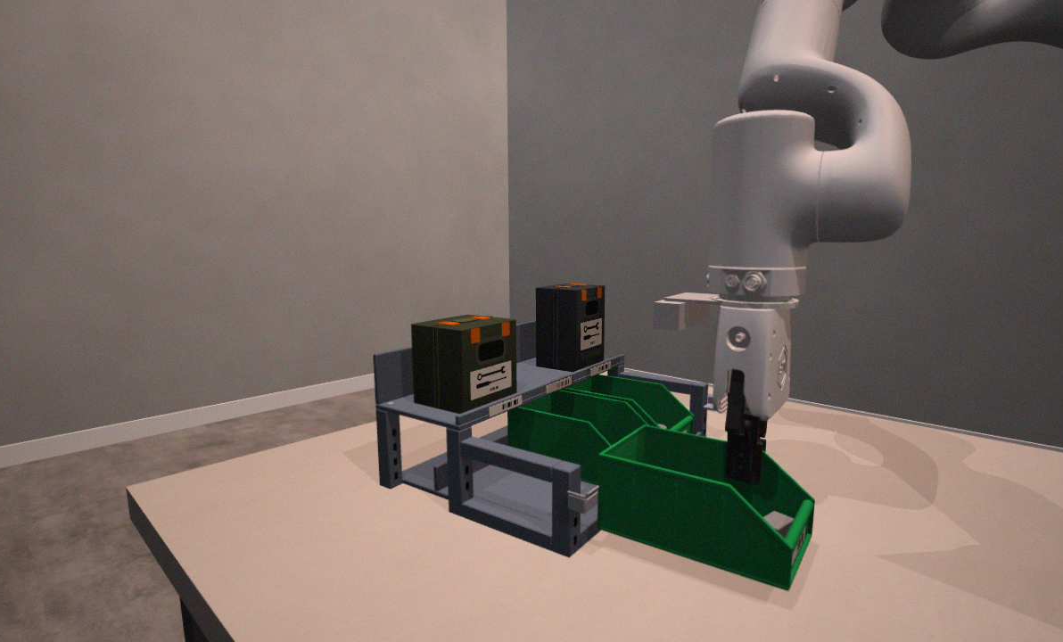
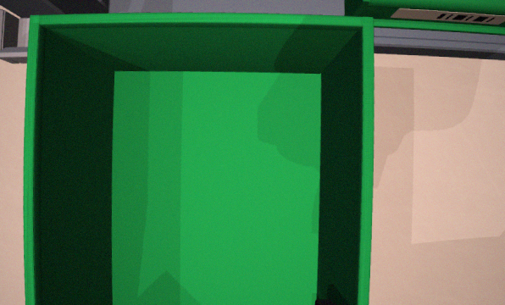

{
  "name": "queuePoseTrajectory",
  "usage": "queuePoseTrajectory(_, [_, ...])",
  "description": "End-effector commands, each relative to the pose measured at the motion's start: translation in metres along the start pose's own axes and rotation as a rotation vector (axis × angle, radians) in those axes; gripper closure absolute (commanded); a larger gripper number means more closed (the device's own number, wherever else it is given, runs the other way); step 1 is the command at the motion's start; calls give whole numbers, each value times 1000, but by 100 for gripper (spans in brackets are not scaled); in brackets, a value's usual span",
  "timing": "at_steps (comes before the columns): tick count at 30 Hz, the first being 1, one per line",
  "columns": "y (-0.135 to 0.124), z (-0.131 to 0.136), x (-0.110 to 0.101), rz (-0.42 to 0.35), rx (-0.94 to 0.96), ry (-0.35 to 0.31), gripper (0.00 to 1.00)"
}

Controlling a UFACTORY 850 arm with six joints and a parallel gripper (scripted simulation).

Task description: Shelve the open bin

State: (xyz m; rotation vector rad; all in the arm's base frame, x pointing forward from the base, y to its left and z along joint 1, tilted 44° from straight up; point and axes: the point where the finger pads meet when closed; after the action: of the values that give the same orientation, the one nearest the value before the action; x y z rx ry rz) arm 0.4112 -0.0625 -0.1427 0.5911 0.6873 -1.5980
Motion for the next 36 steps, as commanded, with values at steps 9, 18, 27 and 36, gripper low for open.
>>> queuePoseTrajectory(9, [-6,0,7,1,0,1,100])
queuePoseTrajectory(18, [-6,0,7,1,0,1,100])
queuePoseTrajectory(27, [-12,0,15,1,0,0,100])
queuePoseTrajectory(36, [-12,0,15,1,0,0,100])
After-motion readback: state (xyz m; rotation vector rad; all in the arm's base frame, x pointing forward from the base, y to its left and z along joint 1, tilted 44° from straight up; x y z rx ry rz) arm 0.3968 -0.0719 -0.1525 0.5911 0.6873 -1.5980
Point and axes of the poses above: the point where the finger pads meet when closed, its own x axis out along the fingers, its own z axis across the jaws, y = z × x
